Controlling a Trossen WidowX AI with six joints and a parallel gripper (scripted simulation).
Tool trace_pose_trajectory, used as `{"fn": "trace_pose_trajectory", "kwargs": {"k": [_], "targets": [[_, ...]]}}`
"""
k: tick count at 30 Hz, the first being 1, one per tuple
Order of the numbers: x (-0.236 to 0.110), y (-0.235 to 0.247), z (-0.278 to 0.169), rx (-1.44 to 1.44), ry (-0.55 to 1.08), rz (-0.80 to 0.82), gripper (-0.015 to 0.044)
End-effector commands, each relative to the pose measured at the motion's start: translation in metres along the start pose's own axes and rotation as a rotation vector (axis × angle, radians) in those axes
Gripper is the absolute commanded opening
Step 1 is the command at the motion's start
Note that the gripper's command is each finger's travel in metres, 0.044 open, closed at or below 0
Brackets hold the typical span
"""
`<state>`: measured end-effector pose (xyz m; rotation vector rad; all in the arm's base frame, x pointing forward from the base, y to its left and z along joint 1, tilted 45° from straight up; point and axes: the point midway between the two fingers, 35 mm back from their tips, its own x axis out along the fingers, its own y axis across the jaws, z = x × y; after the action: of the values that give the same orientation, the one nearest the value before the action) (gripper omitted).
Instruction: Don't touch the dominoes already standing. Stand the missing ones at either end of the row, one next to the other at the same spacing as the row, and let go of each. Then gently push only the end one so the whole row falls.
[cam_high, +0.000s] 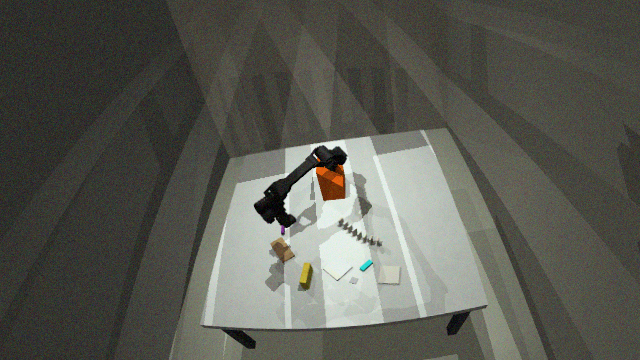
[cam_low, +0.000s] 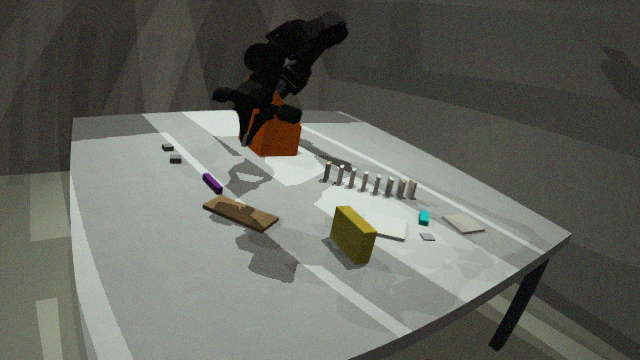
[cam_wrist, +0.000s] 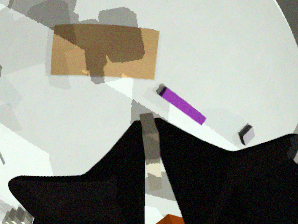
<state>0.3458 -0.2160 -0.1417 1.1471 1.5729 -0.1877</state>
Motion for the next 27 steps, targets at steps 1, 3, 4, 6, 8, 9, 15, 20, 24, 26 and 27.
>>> {"fn": "trace_pose_trajectory", "kwargs": {"k": [1, 3, 4, 6, 8, 9, 15, 20, 24, 26, 27], "targets": [[0.013, -0.005, 0.004, 0.0, -0.041, -0.042, 0.0023], [0.019, -0.008, 0.006, -0.003, -0.066, -0.061, 0.0023], [0.021, -0.009, 0.008, -0.005, -0.079, -0.07, 0.0023], [0.027, -0.011, 0.01, -0.007, -0.104, -0.089, 0.0023], [0.032, -0.013, 0.013, -0.01, -0.131, -0.106, 0.0023], [0.034, -0.013, 0.014, -0.011, -0.144, -0.114, 0.0023], [0.048, -0.018, 0.02, -0.015, -0.227, -0.16, 0.0023], [0.057, -0.021, 0.024, -0.015, -0.3, -0.194, 0.0023], [0.063, -0.023, 0.027, -0.014, -0.361, -0.217, 0.0023], [0.066, -0.023, 0.028, -0.013, -0.392, -0.227, 0.0023], [0.067, -0.023, 0.029, -0.013, -0.407, -0.231, 0.0023]]}}
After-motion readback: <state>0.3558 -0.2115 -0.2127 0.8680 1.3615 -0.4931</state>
